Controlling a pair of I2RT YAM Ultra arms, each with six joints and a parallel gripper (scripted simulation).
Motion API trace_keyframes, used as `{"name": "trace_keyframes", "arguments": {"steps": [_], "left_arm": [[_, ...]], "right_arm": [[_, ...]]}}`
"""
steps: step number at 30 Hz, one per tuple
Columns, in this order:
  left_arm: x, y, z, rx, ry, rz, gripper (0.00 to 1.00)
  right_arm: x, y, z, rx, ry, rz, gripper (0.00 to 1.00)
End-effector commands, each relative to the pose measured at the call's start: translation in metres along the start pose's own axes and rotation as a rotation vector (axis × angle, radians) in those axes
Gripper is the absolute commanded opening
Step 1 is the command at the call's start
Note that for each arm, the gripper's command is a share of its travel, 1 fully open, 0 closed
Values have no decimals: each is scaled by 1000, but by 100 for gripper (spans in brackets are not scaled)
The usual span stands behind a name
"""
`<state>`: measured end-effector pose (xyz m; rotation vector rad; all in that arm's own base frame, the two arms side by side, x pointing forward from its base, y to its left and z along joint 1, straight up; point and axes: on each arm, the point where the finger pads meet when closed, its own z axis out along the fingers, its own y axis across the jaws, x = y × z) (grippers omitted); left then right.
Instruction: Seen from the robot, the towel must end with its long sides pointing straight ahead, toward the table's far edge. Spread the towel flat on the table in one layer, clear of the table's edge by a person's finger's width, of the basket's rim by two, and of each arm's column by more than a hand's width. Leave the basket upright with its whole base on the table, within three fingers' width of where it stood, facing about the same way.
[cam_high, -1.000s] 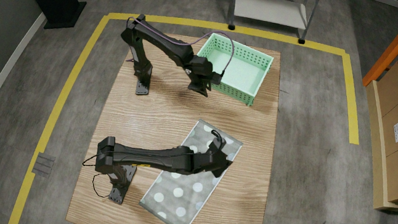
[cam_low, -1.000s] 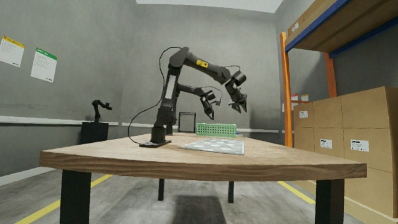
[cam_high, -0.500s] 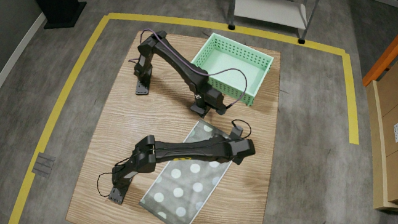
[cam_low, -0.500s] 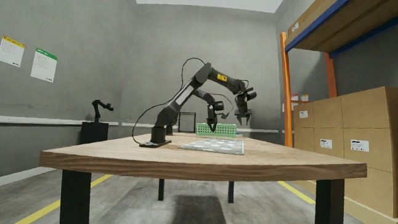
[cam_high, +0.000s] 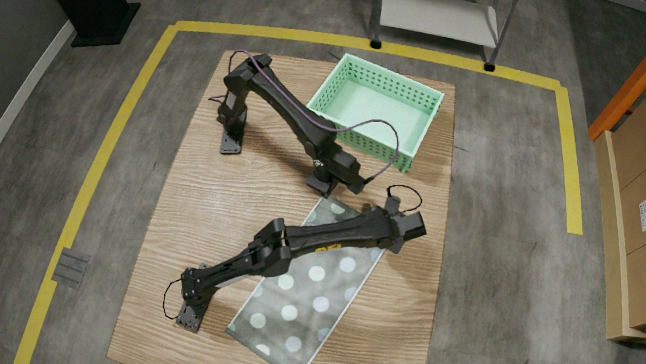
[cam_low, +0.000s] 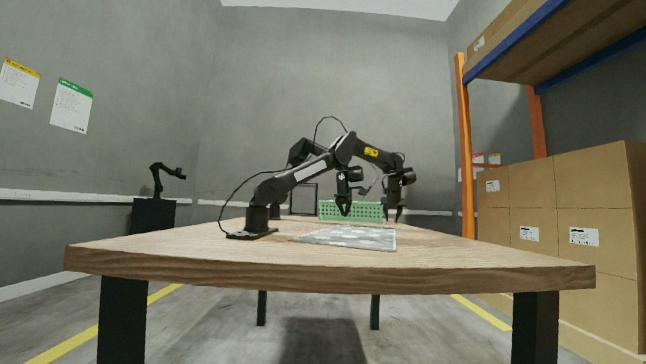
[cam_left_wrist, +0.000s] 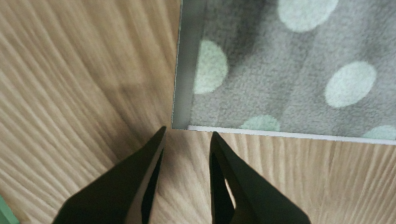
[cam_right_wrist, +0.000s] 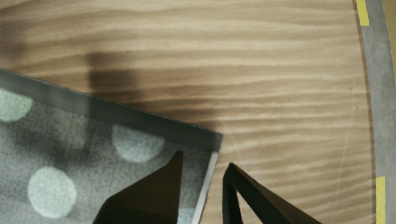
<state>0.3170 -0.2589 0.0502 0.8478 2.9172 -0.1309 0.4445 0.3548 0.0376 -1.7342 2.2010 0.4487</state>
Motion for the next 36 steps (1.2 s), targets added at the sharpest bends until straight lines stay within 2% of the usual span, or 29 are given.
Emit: {"name": "trace_keyframes", "arguments": {"steps": [1,3,8,9,11,12,14,15,17,18,22,23,26,30,36], "left_arm": [[-19,0,-15,3,-72,-7,34],[-19,0,-15,3,-72,-7,34],[-19,0,-15,3,-72,-7,34],[-4,2,-6,0,-42,-9,34],[-5,2,-7,0,-46,-8,34],[1,4,13,-3,-11,-10,34],[0,4,12,-3,-15,-10,34],[2,0,26,-4,-6,-6,34],[-6,-1,21,-2,-26,-3,34],[2,3,40,-4,-6,-4,34],[2,3,40,-4,-6,-4,34],[-11,-1,33,1,-54,-1,34],[1,3,42,-2,-23,-2,34],[-1,0,35,0,-42,0,34],[5,4,48,-3,-12,-3,34]], "right_arm": [[-5,-8,-19,11,-14,22,34],[-15,-8,-37,34,-40,8,34],[-17,-5,-35,29,-41,0,34],[-19,2,-30,34,-26,-7,34],[-20,3,-30,28,-31,-8,34],[-11,3,-12,17,-20,-2,34],[-11,3,-12,17,-20,-3,34],[-2,-6,-7,18,-31,-2,34],[-2,-6,-7,18,-31,1,34],[6,-11,3,20,-32,1,34],[6,-11,3,20,-32,1,34],[8,-12,8,20,-32,7,34],[3,-1,15,15,-27,-2,34],[5,-1,20,13,-18,0,34],[8,0,26,15,-8,3,34]]}}
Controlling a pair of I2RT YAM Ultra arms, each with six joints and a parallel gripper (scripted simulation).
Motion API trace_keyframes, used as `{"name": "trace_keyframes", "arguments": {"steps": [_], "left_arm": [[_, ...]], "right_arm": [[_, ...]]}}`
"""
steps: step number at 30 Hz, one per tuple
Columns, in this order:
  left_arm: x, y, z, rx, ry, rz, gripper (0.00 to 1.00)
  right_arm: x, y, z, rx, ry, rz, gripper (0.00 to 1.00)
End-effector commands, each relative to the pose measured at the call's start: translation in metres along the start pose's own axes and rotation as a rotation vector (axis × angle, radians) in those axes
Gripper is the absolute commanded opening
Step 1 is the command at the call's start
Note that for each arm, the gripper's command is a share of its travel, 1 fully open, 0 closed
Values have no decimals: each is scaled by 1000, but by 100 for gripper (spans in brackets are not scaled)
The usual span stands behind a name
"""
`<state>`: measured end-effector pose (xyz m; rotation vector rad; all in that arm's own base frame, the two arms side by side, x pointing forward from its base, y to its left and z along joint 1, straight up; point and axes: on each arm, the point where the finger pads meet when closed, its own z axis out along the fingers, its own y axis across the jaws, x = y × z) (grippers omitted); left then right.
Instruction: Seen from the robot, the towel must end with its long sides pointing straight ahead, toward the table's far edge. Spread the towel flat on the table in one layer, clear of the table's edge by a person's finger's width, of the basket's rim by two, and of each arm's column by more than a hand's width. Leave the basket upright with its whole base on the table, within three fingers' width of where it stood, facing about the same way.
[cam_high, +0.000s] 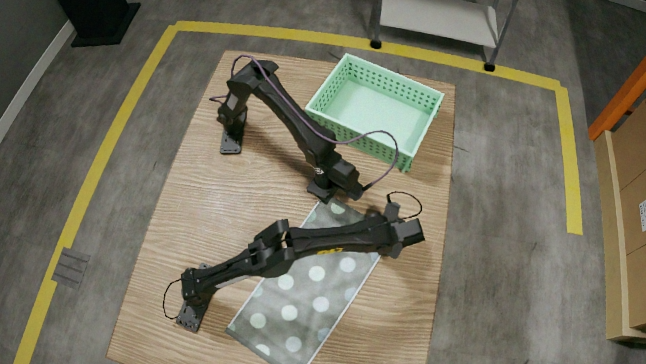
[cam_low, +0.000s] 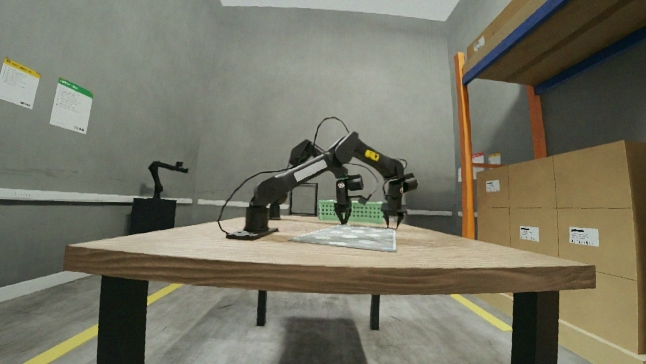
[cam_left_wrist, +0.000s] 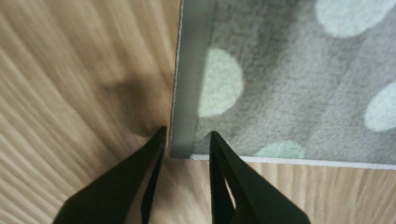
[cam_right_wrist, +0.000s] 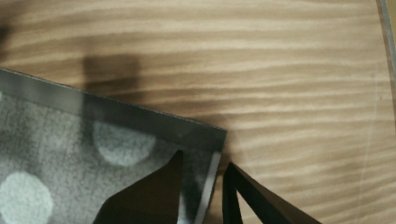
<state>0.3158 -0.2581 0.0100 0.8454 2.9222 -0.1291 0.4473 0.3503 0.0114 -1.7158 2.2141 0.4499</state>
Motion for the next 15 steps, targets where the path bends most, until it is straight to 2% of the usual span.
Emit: {"name": "trace_keyframes", "arguments": {"steps": [1,9,10,12,13,15], "left_arm": [[-1,1,8,-3,-17,0,34],[-1,1,8,-3,-17,0,34],[-1,1,8,-3,-17,0,27],[-2,2,8,-4,-17,0,27],[0,-4,12,-7,-10,3,19],[0,-4,12,-8,-10,3,19]], "right_arm": [[-4,6,7,7,-2,-11,34],[-4,6,7,7,-3,-14,34],[-4,6,7,7,-3,-14,34],[-4,6,7,7,-3,-14,34],[-4,6,7,7,-3,-14,24],[-4,6,8,6,-2,-14,24]]}}
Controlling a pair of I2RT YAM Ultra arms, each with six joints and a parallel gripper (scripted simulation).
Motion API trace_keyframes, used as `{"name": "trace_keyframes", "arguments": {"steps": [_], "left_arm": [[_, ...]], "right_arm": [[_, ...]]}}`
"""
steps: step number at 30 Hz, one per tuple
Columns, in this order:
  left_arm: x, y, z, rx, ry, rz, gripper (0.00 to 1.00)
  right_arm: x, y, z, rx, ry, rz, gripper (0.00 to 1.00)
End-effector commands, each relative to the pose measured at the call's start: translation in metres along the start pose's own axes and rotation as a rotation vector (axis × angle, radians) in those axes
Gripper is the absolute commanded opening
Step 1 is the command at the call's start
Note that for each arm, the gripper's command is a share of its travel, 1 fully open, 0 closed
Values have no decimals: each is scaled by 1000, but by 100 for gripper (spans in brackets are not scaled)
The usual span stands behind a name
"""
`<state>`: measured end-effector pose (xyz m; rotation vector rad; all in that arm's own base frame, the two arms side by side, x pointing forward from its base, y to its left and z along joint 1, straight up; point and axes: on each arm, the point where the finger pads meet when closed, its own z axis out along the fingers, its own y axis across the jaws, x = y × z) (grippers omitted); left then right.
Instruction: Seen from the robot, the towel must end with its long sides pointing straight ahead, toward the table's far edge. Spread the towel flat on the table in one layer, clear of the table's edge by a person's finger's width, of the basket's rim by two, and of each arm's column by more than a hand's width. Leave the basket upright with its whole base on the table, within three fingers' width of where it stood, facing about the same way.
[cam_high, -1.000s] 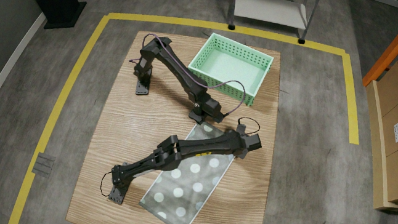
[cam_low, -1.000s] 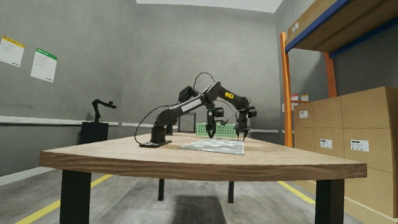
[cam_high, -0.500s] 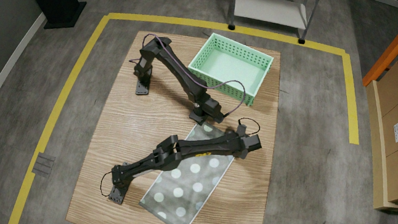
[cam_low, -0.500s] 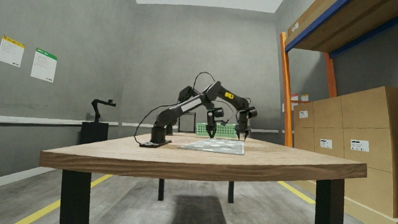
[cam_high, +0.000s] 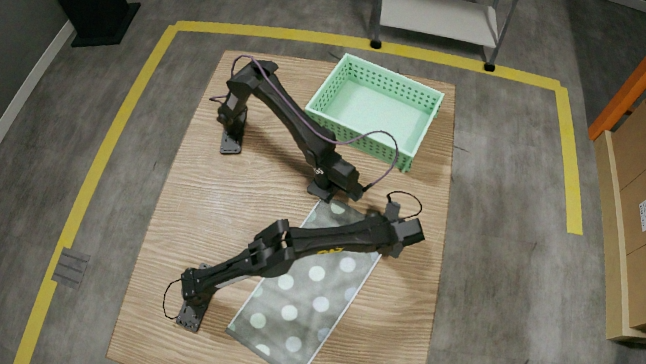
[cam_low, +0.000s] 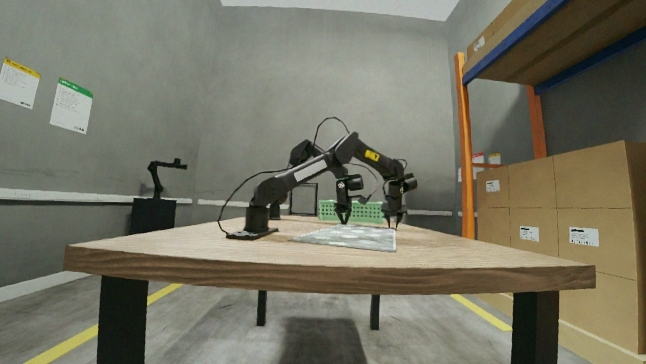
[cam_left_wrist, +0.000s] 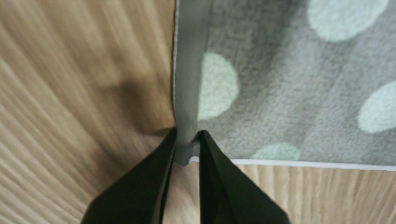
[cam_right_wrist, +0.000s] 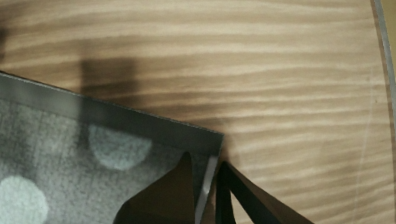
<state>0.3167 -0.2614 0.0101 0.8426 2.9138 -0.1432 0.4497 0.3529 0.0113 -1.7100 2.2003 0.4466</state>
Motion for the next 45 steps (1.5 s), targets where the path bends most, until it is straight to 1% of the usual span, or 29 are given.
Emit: {"name": "trace_keyframes", "arguments": {"steps": [1,5,6,8,9,14,15,17,18,22,23,25,26,32,34,45], "left_arm": [[3,-4,12,-15,0,3,11],[3,-4,12,-15,0,3,11],[-8,-9,6,-11,-25,4,2],[-7,-9,6,-11,-25,4,2],[-14,-11,2,-9,-42,5,1],[-14,-11,2,-8,-42,9,0],[-16,3,-1,-19,-43,0,0],[-13,4,1,-20,-37,0,0],[-11,4,-4,-26,-41,1,0],[-11,4,-4,-26,-41,0,0],[-14,6,-27,-32,-53,2,0],[-14,6,-27,-32,-53,2,0],[-15,6,-47,-39,-53,3,0],[-15,6,-47,-39,-53,0,0],[-13,7,-40,-41,-36,0,0],[-13,7,-40,-41,-36,-1,0]], "right_arm": [[-1,13,-5,-4,27,-7,15],[-1,13,-5,-4,27,-7,15],[1,16,-5,-4,41,-4,5],[1,16,-5,-4,41,-6,5],[3,19,-6,-4,54,-5,0],[9,17,-2,-7,66,2,0],[15,6,-1,-4,58,4,0],[15,6,-1,-4,58,4,0],[5,1,-11,28,27,-12,0],[7,3,-11,21,36,-7,0],[12,1,-15,23,47,-9,0],[12,1,-15,23,47,-9,0],[-6,-6,-45,56,25,-25,0],[-6,-6,-45,56,25,-25,0],[-6,-5,-45,55,23,-25,0],[-8,-4,-44,54,17,-27,0]]}}
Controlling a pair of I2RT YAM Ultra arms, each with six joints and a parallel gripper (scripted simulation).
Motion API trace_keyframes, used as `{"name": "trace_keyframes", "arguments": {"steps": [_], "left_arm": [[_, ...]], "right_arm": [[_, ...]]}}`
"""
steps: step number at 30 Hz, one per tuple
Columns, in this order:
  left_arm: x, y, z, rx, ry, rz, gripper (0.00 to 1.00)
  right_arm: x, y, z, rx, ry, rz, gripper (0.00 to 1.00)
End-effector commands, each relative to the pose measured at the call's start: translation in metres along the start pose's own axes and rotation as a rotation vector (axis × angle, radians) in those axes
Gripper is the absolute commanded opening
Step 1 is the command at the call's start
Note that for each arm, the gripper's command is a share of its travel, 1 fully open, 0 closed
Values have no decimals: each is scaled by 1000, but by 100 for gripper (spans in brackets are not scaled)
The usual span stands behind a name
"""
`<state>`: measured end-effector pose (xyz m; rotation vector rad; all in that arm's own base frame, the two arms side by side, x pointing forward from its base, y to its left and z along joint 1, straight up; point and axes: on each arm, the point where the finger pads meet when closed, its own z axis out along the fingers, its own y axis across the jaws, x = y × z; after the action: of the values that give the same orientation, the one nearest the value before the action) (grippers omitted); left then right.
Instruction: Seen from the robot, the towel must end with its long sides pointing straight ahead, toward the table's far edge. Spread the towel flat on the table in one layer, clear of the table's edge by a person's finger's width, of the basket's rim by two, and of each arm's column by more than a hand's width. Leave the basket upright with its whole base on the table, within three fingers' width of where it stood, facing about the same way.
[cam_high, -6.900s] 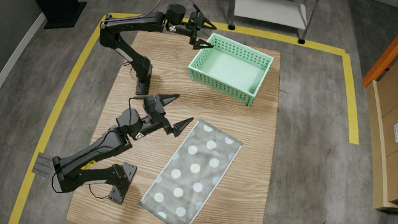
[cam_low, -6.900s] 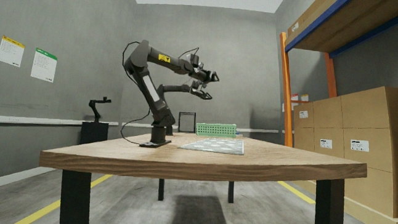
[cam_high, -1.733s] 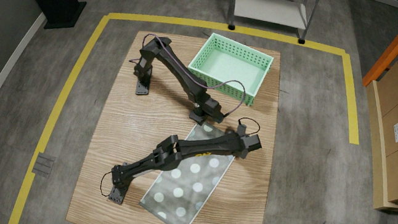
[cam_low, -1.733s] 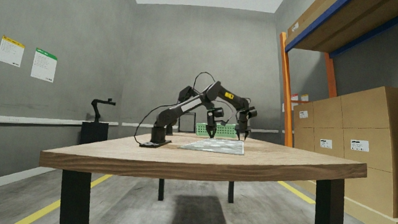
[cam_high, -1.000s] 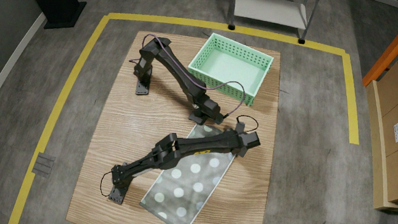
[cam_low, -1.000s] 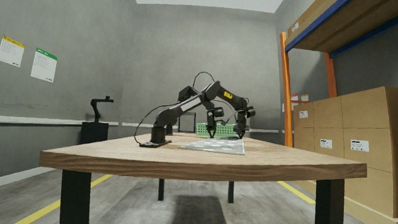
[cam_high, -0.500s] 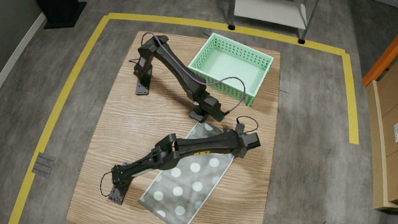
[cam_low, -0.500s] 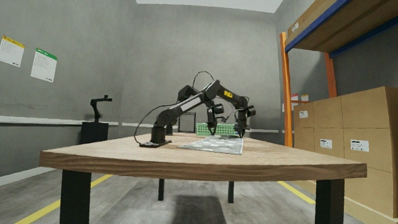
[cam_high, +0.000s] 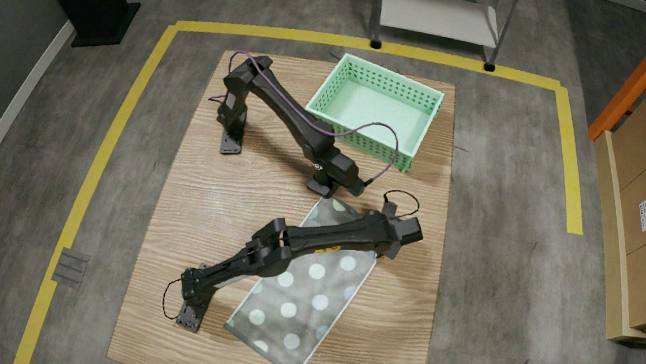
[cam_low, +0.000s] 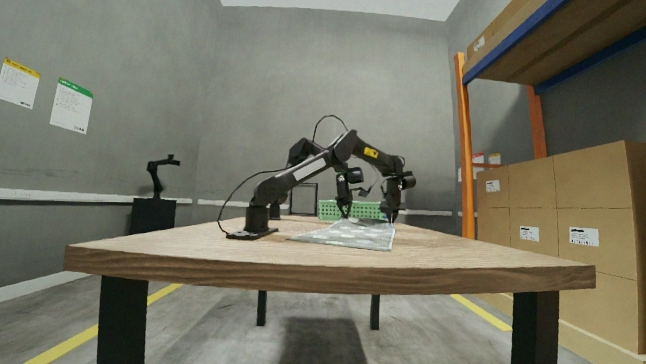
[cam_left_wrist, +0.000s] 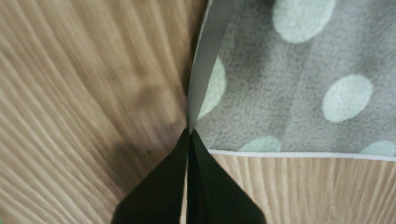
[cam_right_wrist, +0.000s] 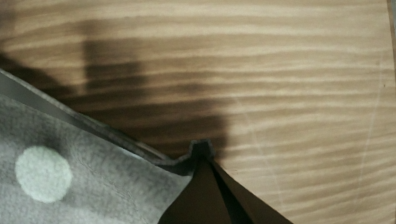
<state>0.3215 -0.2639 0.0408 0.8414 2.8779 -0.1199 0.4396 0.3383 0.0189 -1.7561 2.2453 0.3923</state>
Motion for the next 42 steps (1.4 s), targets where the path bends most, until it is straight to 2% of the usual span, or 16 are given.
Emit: {"name": "trace_keyframes", "arguments": {"steps": [1,4,5,7,9,12,20,25,29,30,32,36,38,39,41,42], "left_arm": [[-4,8,-10,-18,-5,-9,0],[-4,8,-10,-18,-5,-9,0],[-3,-2,11,-16,4,-1,0],[-1,-2,11,-16,10,-1,0],[-9,1,-11,-13,-28,3,0],[-9,1,-11,-13,-28,3,0],[-13,11,-38,-16,-55,2,0],[-17,17,-66,-17,-84,7,0],[-17,17,-66,-17,-84,7,0],[-19,20,-83,-17,-100,9,0],[-19,20,-83,-17,-100,9,0],[-25,27,-120,-17,-137,11,0],[-25,27,-120,-17,-137,11,0],[-29,30,-141,-17,-158,11,0],[-29,30,-141,-17,-158,11,0],[-33,34,-162,-18,-179,10,0]], "right_arm": [[-18,-11,-32,57,-54,-21,0],[-18,-11,-32,57,-54,-21,0],[-9,-1,-21,42,-37,-9,0],[-9,0,-21,41,-37,-10,0],[-10,0,-26,42,-42,-1,0],[-22,-6,-37,68,-74,-13,0],[-5,3,-54,54,-32,49,0],[-16,3,-89,93,-65,78,0],[-18,4,-90,84,-76,76,0],[-22,3,-110,115,-85,95,0],[-23,4,-110,109,-89,95,0],[-27,10,-148,142,-103,144,0],[-27,10,-148,142,-103,144,0],[-29,14,-168,158,-113,171,0],[-29,14,-168,158,-113,171,0],[-32,19,-189,173,-124,198,0]]}}
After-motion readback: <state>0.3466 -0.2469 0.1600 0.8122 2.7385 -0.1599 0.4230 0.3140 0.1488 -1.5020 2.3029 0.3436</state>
